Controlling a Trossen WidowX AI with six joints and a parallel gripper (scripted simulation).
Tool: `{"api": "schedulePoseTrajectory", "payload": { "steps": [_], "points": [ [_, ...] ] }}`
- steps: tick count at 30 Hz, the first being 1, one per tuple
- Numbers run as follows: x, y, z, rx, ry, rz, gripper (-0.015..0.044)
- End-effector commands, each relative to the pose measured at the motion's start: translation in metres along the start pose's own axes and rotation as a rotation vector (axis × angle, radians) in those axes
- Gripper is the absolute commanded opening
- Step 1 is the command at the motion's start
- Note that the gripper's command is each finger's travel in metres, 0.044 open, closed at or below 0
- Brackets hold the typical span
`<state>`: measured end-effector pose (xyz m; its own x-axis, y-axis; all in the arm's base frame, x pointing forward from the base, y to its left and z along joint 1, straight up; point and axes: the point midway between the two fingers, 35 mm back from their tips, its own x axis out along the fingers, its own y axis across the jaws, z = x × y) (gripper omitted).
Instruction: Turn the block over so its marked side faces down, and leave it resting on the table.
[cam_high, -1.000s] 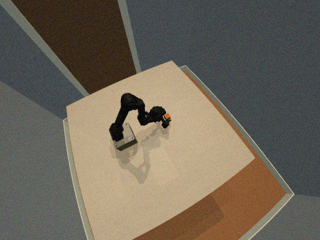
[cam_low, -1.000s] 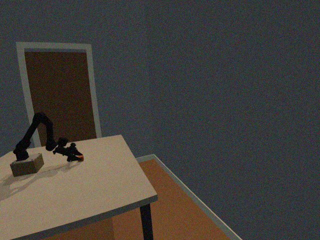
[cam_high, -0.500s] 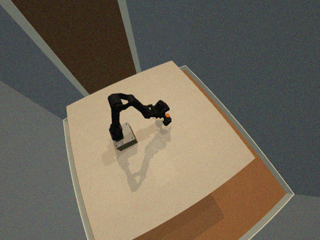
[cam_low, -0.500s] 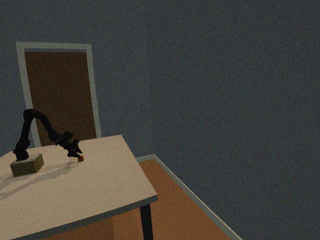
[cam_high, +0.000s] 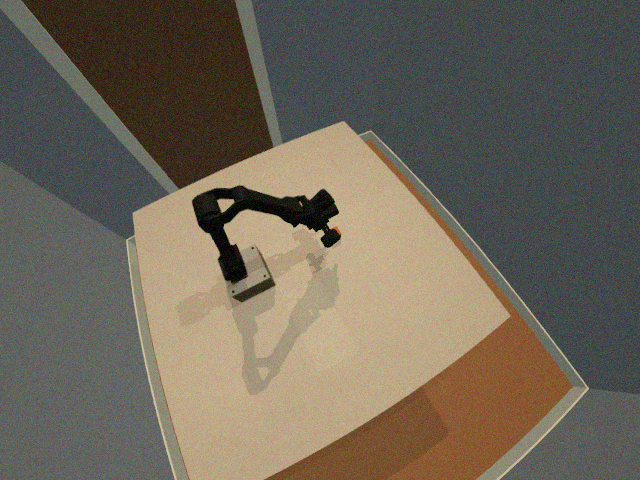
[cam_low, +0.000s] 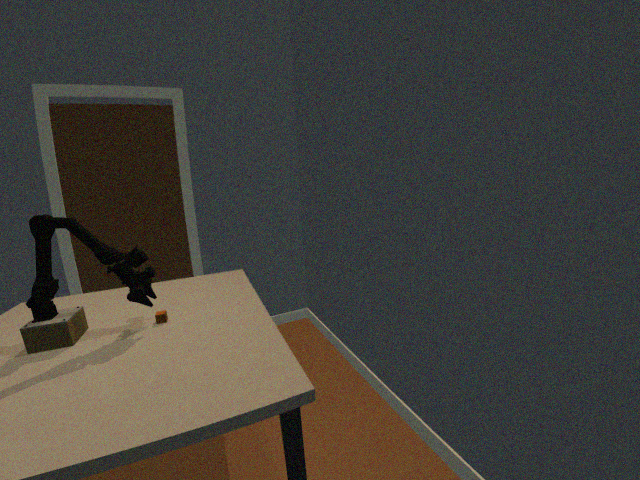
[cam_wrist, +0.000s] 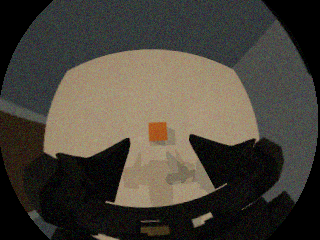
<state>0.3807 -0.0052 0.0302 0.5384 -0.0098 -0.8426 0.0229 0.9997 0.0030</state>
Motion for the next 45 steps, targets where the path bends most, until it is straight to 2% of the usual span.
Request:
{"api": "schedulePoseTrajectory", "payload": {
  "steps": [1,17,24,28,45],
  "points": [
    [0.0,0.0,0.004,-0.003,0.053,0.0,0.044],
    [0.0,0.0,0.041,-0.002,0.52,-0.001,0.044],
    [0.0,0.001,0.042,-0.002,0.525,-0.001,0.044],
    [0.027,0.001,0.024,-0.002,0.525,-0.001,0.044],
    [0.049,0.0,0.012,-0.002,0.525,-0.001,0.044]
  ]
}}
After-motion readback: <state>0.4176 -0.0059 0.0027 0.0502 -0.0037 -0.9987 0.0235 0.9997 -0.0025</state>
